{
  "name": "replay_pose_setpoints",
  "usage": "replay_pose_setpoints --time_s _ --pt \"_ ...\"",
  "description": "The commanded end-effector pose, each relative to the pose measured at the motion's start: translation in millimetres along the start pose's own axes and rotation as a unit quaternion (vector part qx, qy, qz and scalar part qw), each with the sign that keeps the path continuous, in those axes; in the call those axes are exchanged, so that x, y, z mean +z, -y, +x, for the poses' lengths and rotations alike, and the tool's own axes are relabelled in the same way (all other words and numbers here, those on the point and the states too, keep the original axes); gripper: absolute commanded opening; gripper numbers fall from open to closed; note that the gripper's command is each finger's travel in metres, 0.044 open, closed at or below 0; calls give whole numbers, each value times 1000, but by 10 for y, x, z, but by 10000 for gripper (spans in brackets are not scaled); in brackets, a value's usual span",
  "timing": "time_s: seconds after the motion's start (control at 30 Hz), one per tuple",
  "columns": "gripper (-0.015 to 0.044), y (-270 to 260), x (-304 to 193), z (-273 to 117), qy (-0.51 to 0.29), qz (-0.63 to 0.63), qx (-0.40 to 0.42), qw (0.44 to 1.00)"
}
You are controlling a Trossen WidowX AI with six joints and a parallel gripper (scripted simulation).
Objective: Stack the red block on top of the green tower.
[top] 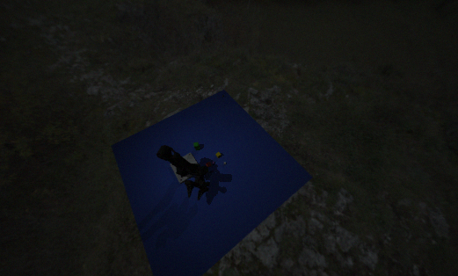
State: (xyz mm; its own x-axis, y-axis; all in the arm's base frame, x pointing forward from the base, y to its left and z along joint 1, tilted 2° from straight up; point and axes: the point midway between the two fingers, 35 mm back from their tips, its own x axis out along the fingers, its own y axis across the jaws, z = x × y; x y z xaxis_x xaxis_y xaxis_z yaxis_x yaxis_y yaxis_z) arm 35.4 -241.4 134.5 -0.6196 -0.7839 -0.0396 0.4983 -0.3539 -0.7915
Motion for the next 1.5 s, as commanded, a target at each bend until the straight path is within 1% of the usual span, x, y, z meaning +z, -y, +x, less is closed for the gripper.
replay_pose_setpoints --time_s 0.0,0.03,0.17,0.33,0.5,0.67,0.9,1.13,1.3,1.37,1.47 --pt "426 -12 13 -4 2 -1 3 1000" --pt "440 -47 51 -16 9 -6 14 1000" --pt "440 -311 310 -147 55 -41 97 993" --pt "440 -619 556 -409 101 -89 206 969" --pt "440 -853 688 -752 129 -138 315 930" --pt "440 -982 705 -1144 138 -189 417 878" --pt "440 -950 568 -1714 118 -262 544 788" --pt "440 -648 307 -2237 63 -334 644 685" --pt "440 -271 91 -2548 3 -383 695 608" --pt "440 -178 54 -2615 -12 -393 704 591" --pt "440 -146 42 -2637 -17 -397 707 586"
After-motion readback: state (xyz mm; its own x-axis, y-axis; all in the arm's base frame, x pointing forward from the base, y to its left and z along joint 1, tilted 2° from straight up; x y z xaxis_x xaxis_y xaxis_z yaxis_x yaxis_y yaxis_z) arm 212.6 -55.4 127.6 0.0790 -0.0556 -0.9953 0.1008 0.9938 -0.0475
